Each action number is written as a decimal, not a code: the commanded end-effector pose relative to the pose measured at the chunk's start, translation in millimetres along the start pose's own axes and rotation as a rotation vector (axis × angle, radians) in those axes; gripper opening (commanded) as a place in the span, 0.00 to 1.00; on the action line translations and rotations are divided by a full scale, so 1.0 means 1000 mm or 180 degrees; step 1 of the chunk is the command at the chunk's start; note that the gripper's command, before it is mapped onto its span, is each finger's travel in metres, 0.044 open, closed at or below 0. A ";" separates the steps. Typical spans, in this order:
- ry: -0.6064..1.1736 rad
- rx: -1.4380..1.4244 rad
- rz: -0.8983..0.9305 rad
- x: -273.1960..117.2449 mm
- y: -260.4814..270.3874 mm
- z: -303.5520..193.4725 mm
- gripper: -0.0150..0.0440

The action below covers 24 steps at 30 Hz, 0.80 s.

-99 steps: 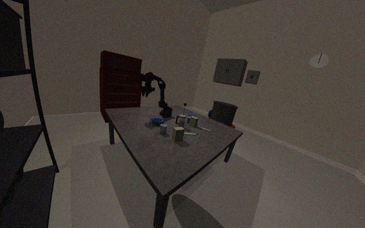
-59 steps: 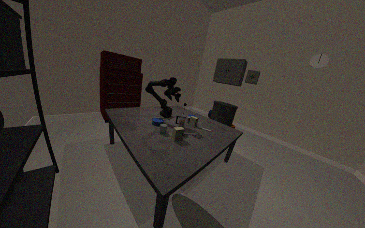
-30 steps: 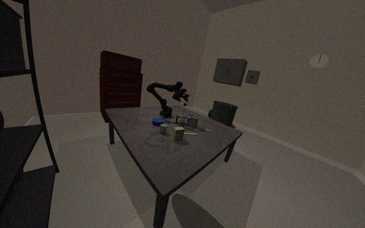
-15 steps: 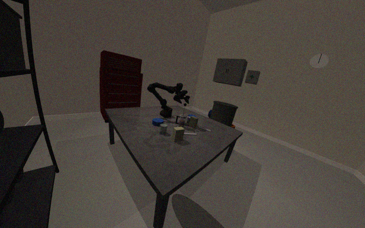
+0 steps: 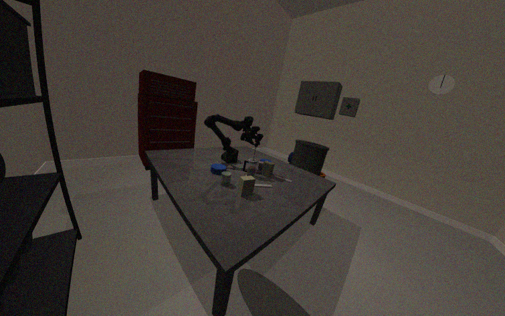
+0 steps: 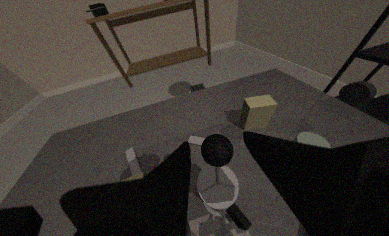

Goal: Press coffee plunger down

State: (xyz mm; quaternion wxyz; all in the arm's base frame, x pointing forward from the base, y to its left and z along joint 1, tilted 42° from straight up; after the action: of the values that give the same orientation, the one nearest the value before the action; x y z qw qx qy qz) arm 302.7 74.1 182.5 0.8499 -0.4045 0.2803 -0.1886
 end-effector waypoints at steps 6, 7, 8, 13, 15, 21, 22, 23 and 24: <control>0.0004 -0.0020 0.0012 0.001 0.001 -0.002 0.46; 0.0004 -0.0020 0.0012 0.001 0.001 -0.002 0.46; 0.0004 -0.0020 0.0012 0.001 0.001 -0.002 0.46; 0.0004 -0.0020 0.0012 0.001 0.001 -0.002 0.46; 0.0005 -0.0019 0.0013 0.002 0.002 -0.003 0.46; 0.0009 -0.0017 0.0017 0.008 0.004 -0.009 0.46; 0.0010 -0.0017 0.0018 0.009 0.005 -0.010 0.46; 0.0010 -0.0017 0.0019 0.010 0.005 -0.011 0.46; 0.0011 -0.0016 0.0020 0.011 0.006 -0.012 0.46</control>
State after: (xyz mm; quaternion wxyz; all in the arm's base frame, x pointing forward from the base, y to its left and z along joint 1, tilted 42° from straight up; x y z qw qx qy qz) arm 304.8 72.0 179.4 0.8530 -0.4037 0.2727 -0.1874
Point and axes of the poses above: the point midway between the two fingers, 35 mm back from their tips, its own x axis out along the fingers, its own y axis across the jaws, z = x × y, the point moved 7 cm from there along -x, back along the fingers, and after that the axes turned 13 degrees about -x, right-handed, at the moved point
